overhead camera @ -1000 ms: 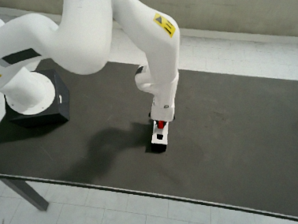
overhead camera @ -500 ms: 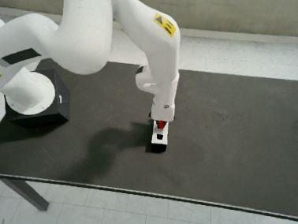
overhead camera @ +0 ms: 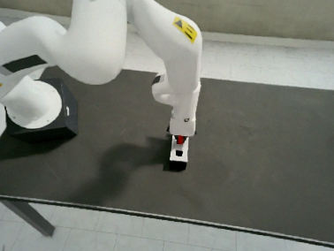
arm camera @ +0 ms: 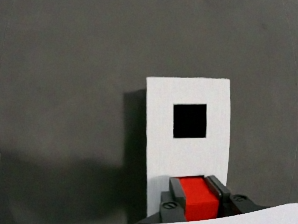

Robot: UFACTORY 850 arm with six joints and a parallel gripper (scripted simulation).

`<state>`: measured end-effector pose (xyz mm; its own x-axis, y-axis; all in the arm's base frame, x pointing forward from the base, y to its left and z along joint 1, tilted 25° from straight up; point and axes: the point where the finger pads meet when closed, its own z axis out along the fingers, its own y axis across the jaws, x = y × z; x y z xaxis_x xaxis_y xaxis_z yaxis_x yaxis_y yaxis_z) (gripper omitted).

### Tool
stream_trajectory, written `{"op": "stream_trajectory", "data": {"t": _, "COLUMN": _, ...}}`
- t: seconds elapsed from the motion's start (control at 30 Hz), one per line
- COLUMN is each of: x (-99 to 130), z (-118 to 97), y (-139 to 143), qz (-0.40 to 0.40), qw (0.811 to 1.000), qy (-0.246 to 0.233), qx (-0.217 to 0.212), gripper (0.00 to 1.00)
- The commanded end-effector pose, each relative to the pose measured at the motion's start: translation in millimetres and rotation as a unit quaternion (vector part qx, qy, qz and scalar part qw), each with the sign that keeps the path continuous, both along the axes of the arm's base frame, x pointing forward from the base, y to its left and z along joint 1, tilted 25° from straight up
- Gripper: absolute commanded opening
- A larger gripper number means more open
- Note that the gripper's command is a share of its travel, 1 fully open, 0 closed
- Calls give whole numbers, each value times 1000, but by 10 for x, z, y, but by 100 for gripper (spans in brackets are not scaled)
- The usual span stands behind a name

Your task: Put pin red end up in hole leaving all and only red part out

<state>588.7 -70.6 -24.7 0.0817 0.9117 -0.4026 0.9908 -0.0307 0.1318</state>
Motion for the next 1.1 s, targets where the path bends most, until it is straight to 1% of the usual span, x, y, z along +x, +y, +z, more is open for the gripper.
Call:
{"op": "stream_trajectory", "data": {"t": 0.0, "x": 4, "z": 1, "y": 0, "qz": 0, "qw": 1000, "qy": 0, "qx": 0, "gripper": 0}}
{"op": "stream_trajectory", "data": {"t": 0.63, "x": 5, "z": 0, "y": 11, "qz": 0, "qw": 1000, "qy": -1, "qx": 0, "gripper": 0}}
{"op": "stream_trajectory", "data": {"t": 0.67, "x": 5, "z": 0, "y": 9, "qz": 0, "qw": 1000, "qy": -1, "qx": 0, "gripper": 100}}
{"op": "stream_trajectory", "data": {"t": 1.07, "x": 5, "z": 0, "y": 9, "qz": 0, "qw": 1000, "qy": -1, "qx": 0, "gripper": 100}}
